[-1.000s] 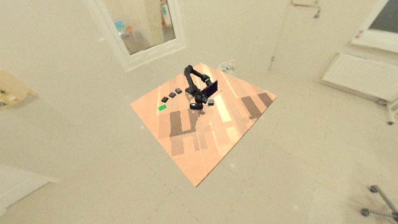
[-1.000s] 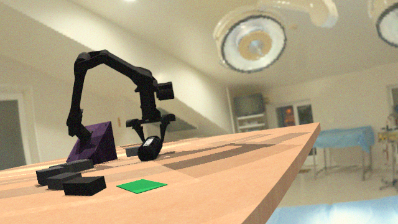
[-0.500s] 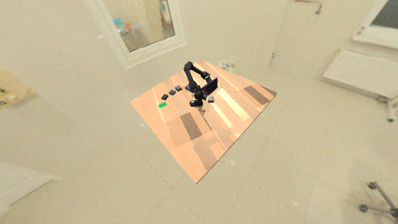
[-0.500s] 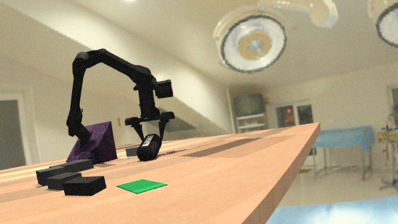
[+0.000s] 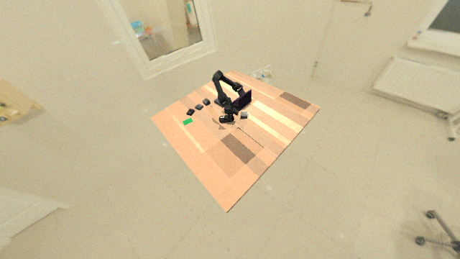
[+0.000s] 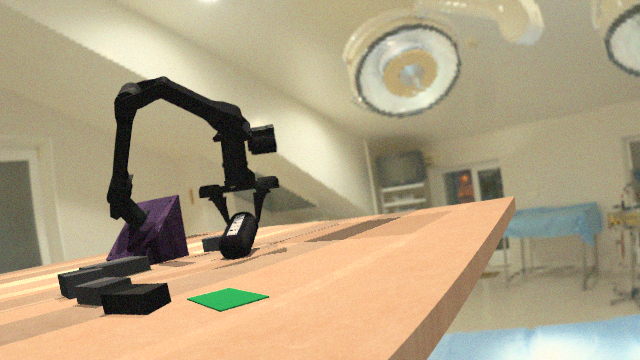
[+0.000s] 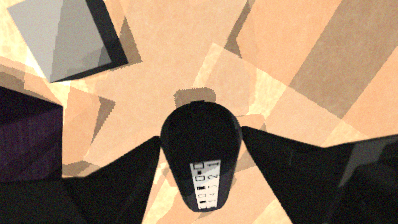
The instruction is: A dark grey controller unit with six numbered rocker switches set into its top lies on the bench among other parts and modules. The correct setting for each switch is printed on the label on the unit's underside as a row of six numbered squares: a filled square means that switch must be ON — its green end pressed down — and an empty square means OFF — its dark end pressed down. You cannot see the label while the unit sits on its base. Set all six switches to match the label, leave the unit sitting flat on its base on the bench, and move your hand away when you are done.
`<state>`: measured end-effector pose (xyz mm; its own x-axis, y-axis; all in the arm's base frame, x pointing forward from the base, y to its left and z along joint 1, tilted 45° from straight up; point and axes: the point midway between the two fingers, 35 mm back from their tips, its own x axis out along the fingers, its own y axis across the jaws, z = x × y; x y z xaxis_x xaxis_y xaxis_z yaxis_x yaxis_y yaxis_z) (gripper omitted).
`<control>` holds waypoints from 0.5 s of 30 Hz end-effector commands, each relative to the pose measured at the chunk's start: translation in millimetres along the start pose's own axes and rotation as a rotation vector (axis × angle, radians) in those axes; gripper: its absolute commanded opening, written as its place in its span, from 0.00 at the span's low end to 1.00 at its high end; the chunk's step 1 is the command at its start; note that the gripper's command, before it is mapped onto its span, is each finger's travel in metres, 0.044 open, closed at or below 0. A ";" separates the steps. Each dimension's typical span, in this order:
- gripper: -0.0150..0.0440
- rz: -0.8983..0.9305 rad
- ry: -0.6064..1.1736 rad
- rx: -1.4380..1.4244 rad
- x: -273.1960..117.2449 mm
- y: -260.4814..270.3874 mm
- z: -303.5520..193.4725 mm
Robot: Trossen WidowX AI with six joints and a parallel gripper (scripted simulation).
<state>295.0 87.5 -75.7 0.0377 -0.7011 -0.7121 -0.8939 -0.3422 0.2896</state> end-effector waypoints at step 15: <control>0.82 -0.017 -0.004 0.017 -18.1 -2.5 -12.4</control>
<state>297.2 90.3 -64.4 0.0362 -0.6994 -0.7138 -0.8937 -0.3423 0.2900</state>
